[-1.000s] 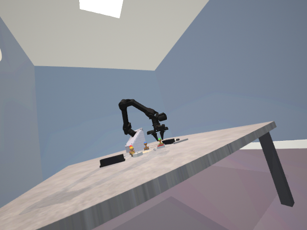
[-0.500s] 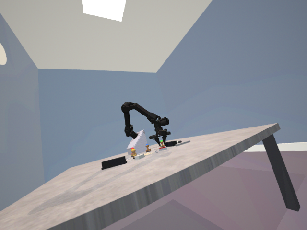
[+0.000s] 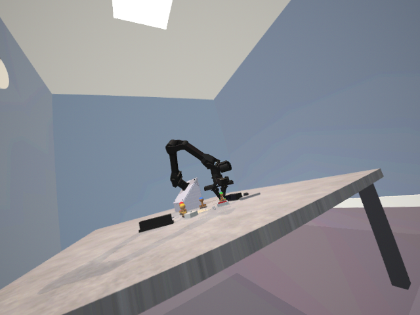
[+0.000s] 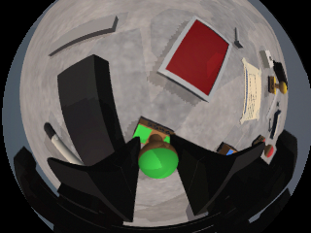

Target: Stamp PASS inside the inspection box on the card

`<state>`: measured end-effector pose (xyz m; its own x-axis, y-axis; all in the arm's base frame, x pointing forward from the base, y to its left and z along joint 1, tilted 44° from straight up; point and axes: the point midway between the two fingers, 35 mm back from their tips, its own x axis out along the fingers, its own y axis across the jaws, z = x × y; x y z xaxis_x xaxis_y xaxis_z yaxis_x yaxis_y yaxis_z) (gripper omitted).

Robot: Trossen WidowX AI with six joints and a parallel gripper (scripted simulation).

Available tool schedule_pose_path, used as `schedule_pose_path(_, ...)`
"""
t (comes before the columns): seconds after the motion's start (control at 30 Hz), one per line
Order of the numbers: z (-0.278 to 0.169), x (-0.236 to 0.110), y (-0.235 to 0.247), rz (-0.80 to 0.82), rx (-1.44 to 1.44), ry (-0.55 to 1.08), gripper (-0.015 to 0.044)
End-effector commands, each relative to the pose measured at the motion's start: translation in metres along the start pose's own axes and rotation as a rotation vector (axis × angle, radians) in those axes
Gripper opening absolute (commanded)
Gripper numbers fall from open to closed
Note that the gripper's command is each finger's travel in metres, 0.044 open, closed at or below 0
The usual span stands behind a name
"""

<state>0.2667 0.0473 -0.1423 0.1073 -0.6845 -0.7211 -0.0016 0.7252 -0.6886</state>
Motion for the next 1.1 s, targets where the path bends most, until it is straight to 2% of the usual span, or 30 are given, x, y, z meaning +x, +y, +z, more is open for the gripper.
schedule_pose_path(0.0, 0.0, 0.0, 0.0, 0.001, 0.0, 0.0, 0.0107)
schedule_pose_path(0.13, 0.0, 0.0, 0.0, 0.001, 0.0, 0.0, 0.008)
schedule_pose_path(0.23, 0.0, -0.001, 0.0, 0.001, 0.0, 0.0, 0.0001)
schedule_pose_path(1.07, 0.001, -0.013, 0.001, 0.004, 0.0, 0.0, 0.0)
